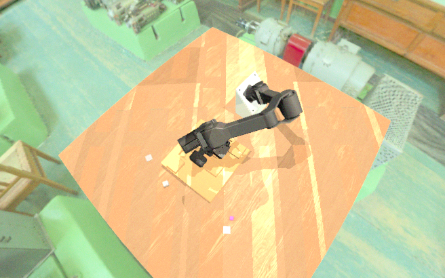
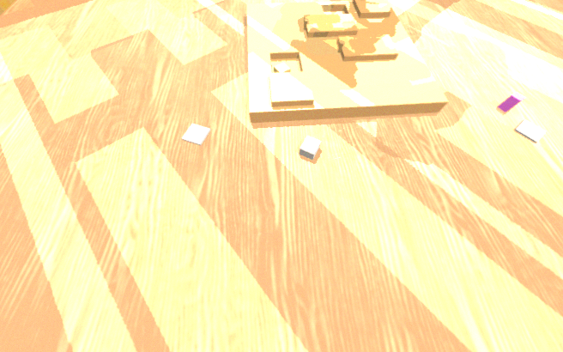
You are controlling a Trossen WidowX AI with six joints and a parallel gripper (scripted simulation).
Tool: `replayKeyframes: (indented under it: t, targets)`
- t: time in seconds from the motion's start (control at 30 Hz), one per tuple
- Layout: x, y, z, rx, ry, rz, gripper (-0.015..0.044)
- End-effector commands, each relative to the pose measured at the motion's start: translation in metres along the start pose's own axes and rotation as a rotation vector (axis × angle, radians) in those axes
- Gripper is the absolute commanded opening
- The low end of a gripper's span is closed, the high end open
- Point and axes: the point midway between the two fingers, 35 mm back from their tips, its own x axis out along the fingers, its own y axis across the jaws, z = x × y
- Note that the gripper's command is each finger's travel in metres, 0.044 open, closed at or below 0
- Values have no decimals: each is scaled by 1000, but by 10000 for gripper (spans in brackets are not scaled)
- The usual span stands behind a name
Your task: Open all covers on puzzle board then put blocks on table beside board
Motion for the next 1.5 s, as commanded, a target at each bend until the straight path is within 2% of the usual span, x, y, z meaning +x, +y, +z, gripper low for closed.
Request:
replayKeyframes:
  t: [0.0,0.5,1.47]
  targets:
    - [0,0,-2,-4,4,3,0]
    - [2,-1,-2,-4,4,3,0]
    - [30,-1,-3,-3,5,3,0]
